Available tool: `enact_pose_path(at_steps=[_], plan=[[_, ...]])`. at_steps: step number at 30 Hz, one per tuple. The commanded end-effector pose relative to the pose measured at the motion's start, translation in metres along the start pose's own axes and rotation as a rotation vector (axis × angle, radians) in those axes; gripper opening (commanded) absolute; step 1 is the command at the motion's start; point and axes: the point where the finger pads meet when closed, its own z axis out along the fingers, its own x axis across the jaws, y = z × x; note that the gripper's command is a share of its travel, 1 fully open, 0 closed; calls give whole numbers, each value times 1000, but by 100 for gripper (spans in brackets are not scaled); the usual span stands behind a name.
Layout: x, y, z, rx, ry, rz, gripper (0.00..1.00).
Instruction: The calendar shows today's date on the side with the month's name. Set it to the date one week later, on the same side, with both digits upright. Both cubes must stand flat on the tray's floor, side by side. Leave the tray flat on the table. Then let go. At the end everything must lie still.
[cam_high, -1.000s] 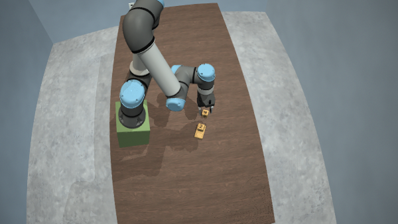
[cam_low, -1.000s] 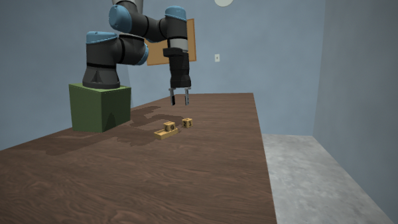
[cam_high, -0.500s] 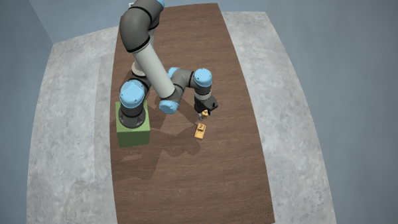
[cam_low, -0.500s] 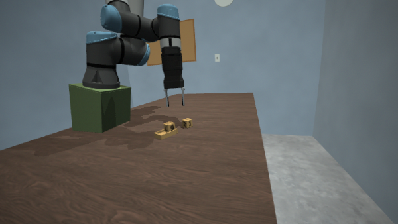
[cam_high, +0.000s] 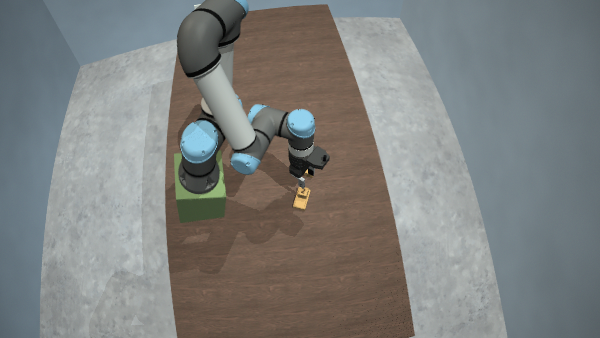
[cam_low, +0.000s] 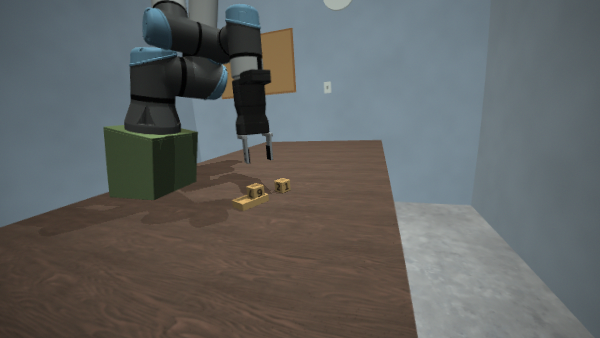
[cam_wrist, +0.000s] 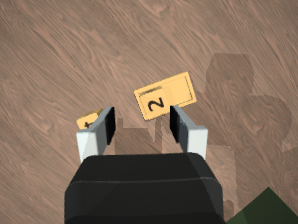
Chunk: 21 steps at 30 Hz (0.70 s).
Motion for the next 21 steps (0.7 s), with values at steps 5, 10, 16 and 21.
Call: enact_pose_path(at_steps=[5, 10, 16, 21], plan=[[9, 1, 0, 3, -1, -222, 100], [11, 1, 0, 3, -1, -265, 100], [13, 2, 0, 4, -2, -317, 100], [14, 2, 0, 4, -2, -332, 100]])
